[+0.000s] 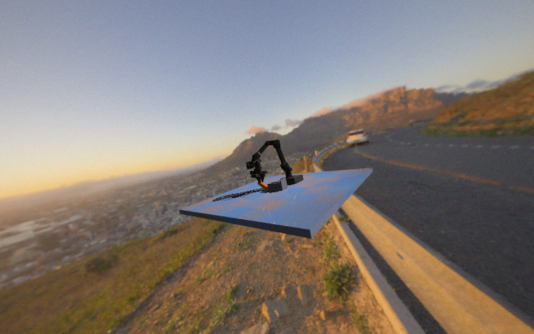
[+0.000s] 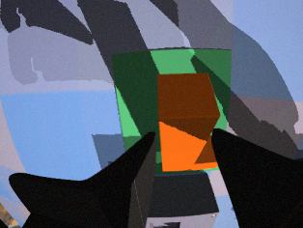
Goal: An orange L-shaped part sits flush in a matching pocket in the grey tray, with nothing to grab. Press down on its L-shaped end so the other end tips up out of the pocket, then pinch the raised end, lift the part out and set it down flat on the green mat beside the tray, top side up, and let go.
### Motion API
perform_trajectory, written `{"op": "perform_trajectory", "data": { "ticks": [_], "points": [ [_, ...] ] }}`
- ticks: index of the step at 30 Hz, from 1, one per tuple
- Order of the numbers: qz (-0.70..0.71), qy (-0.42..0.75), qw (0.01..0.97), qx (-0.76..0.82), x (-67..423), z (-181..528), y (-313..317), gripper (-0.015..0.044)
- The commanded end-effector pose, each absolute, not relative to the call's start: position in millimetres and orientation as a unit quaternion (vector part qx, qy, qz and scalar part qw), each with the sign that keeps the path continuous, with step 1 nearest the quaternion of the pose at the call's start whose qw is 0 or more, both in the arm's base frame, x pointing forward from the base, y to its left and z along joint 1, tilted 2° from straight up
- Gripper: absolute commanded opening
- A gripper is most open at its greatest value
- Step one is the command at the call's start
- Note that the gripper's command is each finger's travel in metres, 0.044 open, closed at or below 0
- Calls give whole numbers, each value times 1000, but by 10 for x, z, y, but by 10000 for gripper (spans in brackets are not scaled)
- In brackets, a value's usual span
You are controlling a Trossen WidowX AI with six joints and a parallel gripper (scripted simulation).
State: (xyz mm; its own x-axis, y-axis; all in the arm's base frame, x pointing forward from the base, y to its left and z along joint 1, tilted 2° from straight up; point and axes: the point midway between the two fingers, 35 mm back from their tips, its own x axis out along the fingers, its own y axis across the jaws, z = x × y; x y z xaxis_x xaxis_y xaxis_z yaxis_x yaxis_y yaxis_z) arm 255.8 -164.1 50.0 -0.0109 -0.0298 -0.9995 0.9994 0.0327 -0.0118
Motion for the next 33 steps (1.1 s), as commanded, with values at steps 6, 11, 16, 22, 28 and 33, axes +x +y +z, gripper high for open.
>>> {"op": "perform_trajectory", "data": {
  "ticks": [6, 11, 16, 22, 28, 33],
  "points": [
    [-502, 504, 513, 480, 2596, 1055, -1646, 400],
    [-502, 504, 514, 480, 2568, 1410, -1616, 400],
    [-500, 502, 517, 480, 2583, 1364, -1625, 400],
    [-500, 502, 517, 480, 2583, 1364, -1625, 400],
    [-500, 502, 517, 480, 2583, 1364, -1625, 400],
    [-500, 502, 517, 480, 2583, 1364, -1625, 400]
  ]
}}
